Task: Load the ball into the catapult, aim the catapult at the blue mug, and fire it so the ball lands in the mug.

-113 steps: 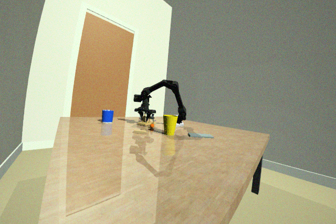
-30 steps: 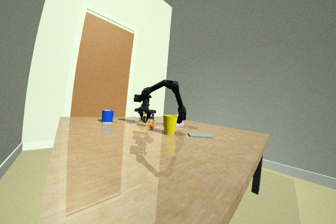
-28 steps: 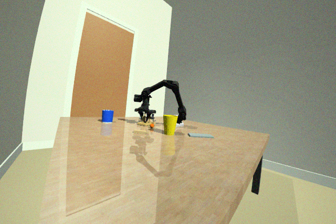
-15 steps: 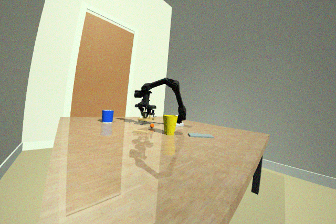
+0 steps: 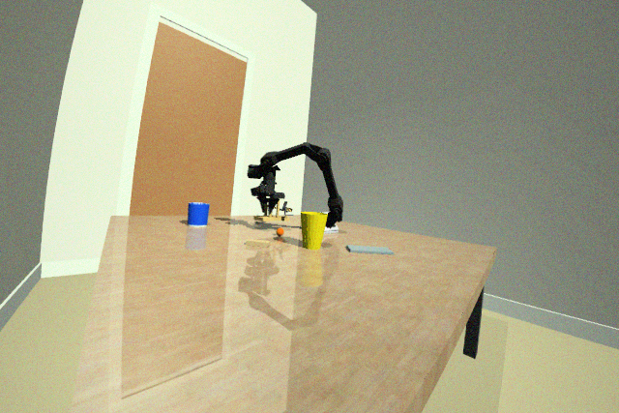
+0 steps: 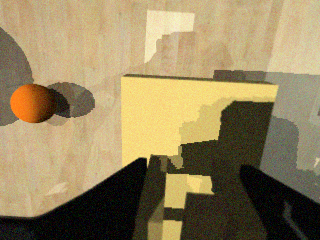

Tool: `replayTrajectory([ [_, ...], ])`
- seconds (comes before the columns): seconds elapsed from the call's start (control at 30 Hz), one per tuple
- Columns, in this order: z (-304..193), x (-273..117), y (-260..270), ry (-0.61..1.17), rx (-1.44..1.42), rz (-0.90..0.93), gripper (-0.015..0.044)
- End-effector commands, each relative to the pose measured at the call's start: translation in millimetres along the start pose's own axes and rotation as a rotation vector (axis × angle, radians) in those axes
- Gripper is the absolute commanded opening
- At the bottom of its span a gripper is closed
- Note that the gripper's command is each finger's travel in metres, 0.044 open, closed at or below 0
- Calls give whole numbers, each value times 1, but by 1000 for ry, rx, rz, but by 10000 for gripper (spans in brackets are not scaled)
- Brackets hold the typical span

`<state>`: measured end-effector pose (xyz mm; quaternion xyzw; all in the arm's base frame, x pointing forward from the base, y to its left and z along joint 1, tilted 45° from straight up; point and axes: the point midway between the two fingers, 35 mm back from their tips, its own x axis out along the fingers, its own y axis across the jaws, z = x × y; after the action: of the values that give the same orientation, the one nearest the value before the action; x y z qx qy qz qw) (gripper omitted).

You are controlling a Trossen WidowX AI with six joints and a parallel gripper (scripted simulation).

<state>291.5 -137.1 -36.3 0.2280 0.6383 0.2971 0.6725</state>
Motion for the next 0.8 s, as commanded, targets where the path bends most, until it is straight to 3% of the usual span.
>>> replayTrajectory([
  [0.0,0,-1,-3,1,140,-5,0],
  [0.4,-1,0,-20,0,551,-5,0],
  [0.77,-3,1,-26,0,574,-6,0],
])
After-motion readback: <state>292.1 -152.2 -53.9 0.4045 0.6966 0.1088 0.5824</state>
